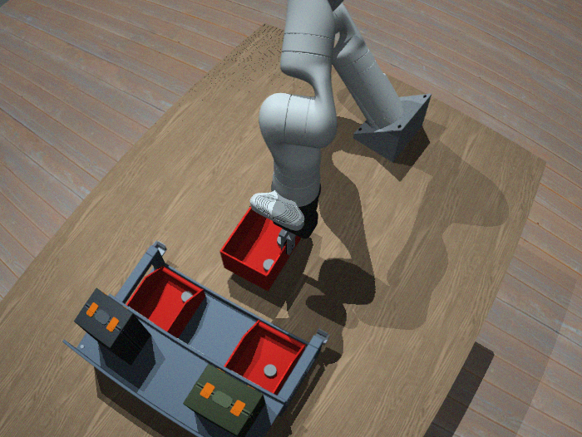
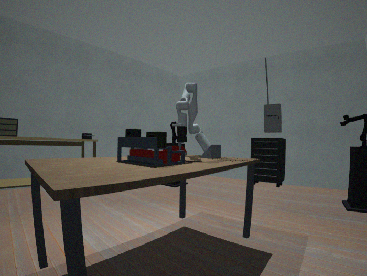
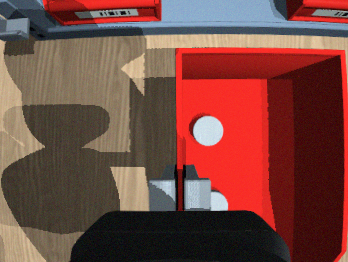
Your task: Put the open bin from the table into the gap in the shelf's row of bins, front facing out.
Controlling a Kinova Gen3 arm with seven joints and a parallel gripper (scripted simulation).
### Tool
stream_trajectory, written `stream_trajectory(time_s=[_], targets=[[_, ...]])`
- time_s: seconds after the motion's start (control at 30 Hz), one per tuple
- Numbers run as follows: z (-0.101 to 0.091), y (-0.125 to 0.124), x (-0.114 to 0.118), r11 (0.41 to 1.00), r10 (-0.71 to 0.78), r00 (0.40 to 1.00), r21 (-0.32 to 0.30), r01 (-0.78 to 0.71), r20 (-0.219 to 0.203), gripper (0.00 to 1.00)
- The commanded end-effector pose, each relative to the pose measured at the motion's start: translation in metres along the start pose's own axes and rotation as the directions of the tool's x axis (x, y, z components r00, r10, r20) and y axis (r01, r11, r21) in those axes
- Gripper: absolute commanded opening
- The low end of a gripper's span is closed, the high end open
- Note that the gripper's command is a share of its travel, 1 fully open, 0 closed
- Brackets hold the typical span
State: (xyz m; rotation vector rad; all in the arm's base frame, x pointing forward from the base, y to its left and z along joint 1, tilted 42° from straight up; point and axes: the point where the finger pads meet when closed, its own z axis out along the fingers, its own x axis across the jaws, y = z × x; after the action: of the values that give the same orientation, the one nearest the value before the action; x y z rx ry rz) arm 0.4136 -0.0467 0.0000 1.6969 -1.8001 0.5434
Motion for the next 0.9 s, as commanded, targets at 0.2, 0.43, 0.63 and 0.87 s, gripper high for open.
stream_trajectory(time_s=[0.2, 0.43, 0.63, 0.87], targets=[[-0.001, -0.001, 0.000, 1.000, 0.000, 1.000, 0.002, 0.000, 0.001, 0.00], [-0.001, -0.009, 0.000, 1.000, 0.000, 1.000, 0.002, 0.000, 0.001, 0.00], [-0.001, -0.023, -0.001, 1.000, 0.000, 1.000, 0.002, 0.000, 0.001, 0.00], [-0.001, -0.034, -0.001, 1.000, 0.000, 1.000, 0.002, 0.000, 0.001, 0.00]])
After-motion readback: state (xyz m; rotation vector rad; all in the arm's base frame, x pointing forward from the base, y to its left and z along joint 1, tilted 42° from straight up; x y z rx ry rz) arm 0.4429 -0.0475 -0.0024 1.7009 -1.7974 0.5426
